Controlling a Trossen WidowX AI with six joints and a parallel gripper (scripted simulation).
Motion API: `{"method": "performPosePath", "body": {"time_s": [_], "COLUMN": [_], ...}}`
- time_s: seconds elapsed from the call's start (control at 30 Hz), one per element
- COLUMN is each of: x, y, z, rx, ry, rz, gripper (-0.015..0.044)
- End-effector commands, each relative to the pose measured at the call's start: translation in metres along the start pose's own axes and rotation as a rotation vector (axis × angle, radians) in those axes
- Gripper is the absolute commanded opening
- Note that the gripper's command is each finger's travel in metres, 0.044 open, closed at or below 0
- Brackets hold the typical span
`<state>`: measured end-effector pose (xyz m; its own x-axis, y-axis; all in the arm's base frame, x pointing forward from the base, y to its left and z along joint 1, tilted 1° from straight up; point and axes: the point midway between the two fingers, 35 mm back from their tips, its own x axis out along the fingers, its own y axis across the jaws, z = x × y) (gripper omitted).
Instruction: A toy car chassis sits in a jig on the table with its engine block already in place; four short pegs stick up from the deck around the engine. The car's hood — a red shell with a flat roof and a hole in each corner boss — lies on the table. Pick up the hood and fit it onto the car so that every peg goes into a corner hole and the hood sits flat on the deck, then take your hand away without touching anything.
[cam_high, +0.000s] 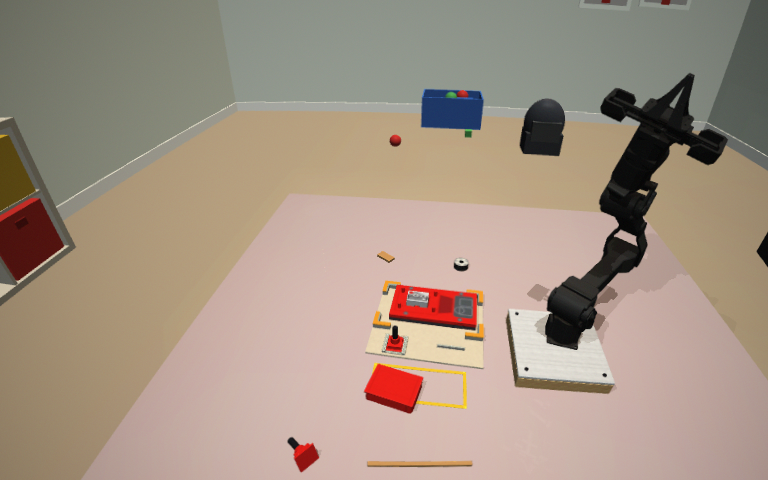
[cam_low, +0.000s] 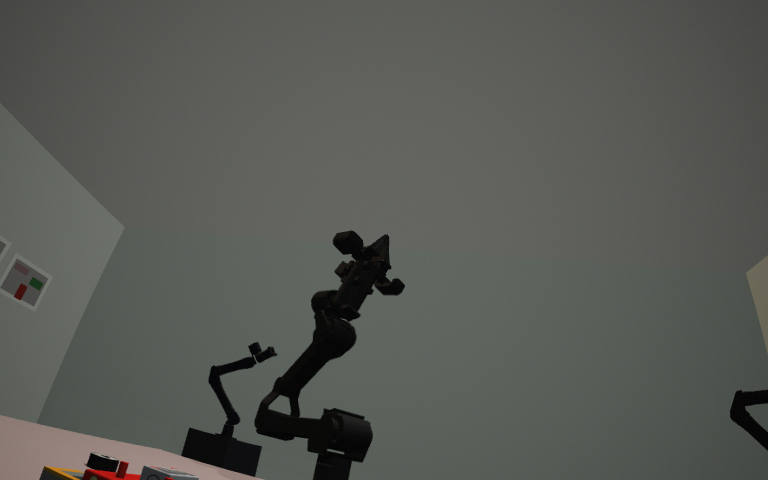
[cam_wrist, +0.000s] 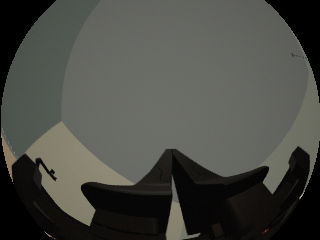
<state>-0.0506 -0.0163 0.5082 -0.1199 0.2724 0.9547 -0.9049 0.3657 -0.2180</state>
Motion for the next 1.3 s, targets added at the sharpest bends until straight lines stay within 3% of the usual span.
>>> {"method": "performPosePath", "body": {"time_s": [0.0, 0.13, 0.3, 0.53, 0.93, 1.27], "x": [0.001, 0.012, 0.028, 0.017, -0.04, -0.151], "y": [0.0, -0.007, -0.023, -0.05, -0.102, -0.14], "z": [-0.001, -0.03, -0.105, -0.207, -0.334, -0.427], "rx": [0.001, 0.033, 0.106, 0.175, 0.189, 0.323], "ry": [0.004, 0.105, 0.354, 0.709, 1.192, 1.669], "rz": [-0.001, -0.022, -0.083, -0.233, -0.484, -0.847], "gripper": [0.0026, 0.0131, 0.0263, 0.044, 0.044, 0.044]}}
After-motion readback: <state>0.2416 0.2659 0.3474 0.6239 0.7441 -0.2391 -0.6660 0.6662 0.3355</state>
